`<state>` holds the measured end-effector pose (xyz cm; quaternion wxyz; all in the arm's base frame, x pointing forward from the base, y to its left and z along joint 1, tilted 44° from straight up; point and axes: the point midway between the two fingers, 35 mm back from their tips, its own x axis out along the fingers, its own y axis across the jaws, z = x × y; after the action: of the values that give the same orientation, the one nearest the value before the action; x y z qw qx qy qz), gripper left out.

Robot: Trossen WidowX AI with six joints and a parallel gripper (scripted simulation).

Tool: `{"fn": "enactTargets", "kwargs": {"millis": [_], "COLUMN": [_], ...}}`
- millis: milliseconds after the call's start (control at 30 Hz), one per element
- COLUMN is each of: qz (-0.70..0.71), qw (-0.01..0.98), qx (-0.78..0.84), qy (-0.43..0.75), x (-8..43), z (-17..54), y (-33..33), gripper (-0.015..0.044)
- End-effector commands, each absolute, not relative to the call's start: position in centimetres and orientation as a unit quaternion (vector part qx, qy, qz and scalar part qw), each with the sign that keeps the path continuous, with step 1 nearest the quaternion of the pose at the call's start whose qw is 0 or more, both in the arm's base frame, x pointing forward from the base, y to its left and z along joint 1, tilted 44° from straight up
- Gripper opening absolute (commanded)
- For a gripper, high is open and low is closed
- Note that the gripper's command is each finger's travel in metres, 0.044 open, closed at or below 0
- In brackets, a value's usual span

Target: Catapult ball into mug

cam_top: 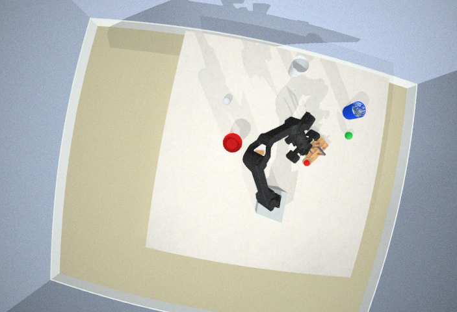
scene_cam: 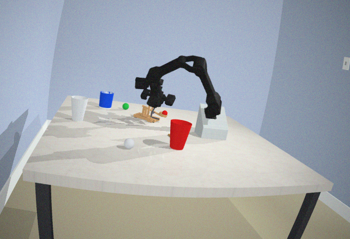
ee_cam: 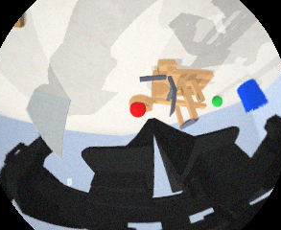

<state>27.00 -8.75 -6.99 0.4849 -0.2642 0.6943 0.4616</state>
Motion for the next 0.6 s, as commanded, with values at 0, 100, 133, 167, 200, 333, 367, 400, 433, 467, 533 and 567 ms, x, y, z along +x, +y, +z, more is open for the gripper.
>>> {"fn": "enactTargets", "kwargs": {"millis": [0, 100, 133, 167, 200, 333, 367, 400, 433, 467, 533, 567], "qz": [0.462, 0.462, 0.462, 0.462, 0.462, 0.463, 0.463, 0.463, 0.463, 0.463, 0.463, 0.463], "qw": [0.485, 0.485, 0.485, 0.485, 0.485, 0.485, 0.485, 0.485, 0.485, 0.485, 0.485, 0.485], "qx": [-0.261, -0.261, -0.261, -0.261, -0.261, -0.261, -0.261, -0.261, -0.261, -0.261, -0.261, -0.260], "qy": [0.695, 0.695, 0.695, 0.695, 0.695, 0.695, 0.695, 0.695, 0.695, 0.695, 0.695, 0.695], "x": [26.9, 26.9, 26.9, 26.9, 26.9, 26.9, 26.9, 26.9, 26.9, 26.8, 26.8, 26.8], "z": [-7.6, -8.0, -8.1, -8.2, -8.3, -8.8, -8.9, -9.0, -9.1, -9.2, -9.4, -9.6], "y": [-8.1, -7.8, -7.6, -7.5, -7.4, -6.9, -6.8, -6.7, -6.6, -6.5, -6.2, -6.1], "gripper": [0.0000, 0.0000, 0.0000, 0.0000, 0.0000, 0.0000, 0.0000, 0.0000, 0.0000, 0.0000, 0.0000, 0.0000]}}
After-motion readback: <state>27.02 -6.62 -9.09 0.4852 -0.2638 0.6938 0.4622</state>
